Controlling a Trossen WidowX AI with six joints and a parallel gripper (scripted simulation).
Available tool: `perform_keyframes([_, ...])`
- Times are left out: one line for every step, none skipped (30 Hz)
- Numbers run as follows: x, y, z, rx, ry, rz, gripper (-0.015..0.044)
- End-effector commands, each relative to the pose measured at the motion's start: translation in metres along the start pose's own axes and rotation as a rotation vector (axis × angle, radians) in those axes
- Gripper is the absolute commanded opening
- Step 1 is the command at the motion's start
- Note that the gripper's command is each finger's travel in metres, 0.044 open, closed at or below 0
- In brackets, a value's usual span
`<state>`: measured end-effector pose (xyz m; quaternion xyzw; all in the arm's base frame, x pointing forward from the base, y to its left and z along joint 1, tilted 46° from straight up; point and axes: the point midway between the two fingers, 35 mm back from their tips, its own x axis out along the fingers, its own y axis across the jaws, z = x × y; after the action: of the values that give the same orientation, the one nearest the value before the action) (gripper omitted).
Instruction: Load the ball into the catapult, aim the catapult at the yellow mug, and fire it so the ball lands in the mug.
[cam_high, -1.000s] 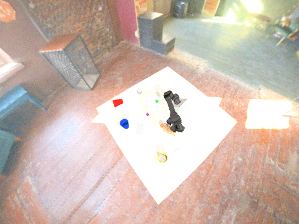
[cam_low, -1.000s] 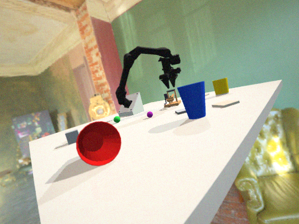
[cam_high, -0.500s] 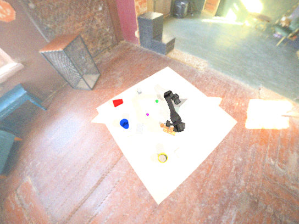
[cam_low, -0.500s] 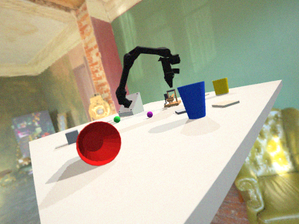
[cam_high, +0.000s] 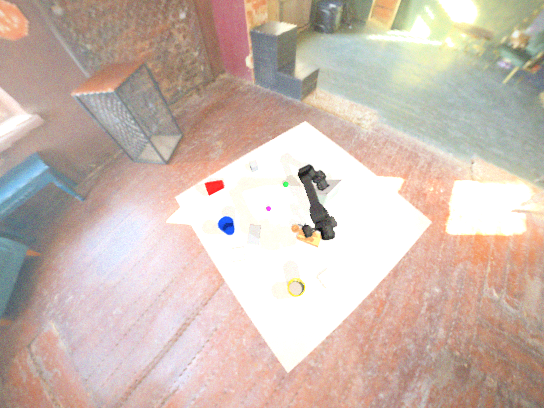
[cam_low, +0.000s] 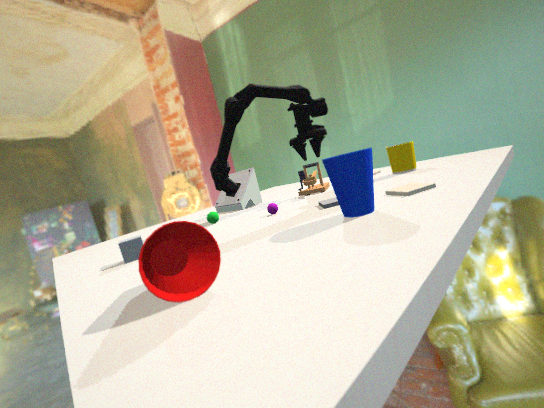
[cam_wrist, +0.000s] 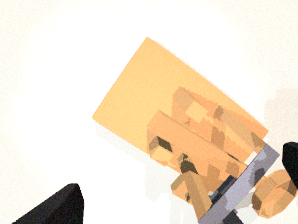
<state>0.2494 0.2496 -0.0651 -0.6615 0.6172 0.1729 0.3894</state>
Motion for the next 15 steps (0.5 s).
perform_keyframes([-0.0021,-0.0002,0.0002,-0.139,-0.004,0.002,0.044])
perform_keyframes([-0.0023,-0.0002,0.0002,-0.173,-0.004,0.002,0.044])
perform_keyframes([-0.0024,-0.0001,0.0002,-0.208,-0.004,0.002,0.044])
perform_keyframes([-0.0026,-0.0001,0.0001,-0.243,-0.004,0.002,0.044])
perform_keyframes([-0.0027,-0.0001,0.0001,-0.277,-0.004,0.002,0.044])
perform_keyframes([-0.0029,-0.0001,0.0001,-0.312,-0.004,0.002,0.044])
perform_keyframes([-0.003,-0.0001,0.0001,-0.347,-0.004,0.001,0.044])
perform_keyframes([-0.0032,0.0,0.0001,-0.382,-0.004,0.001,0.044])
perform_keyframes([-0.0034,0.0,0.0001,-0.416,-0.004,0.001,0.044])
perform_keyframes([-0.0035,0.0,0.0,-0.451,-0.004,0.001,0.044])
perform_keyframes([-0.0037,0.0,0.0,-0.486,-0.004,0.001,0.044])
perform_keyframes([-0.0038,0.0,0.0,-0.52,-0.004,0.001,0.044])
perform_keyframes([-0.004,0.0001,0.0,-0.555,-0.004,0.001,0.044])
perform_keyframes([-0.0041,0.0001,0.0,-0.59,-0.004,0.001,0.044])
perform_keyframes([-0.0043,0.0001,-0.0001,-0.624,-0.004,0.0,0.044])
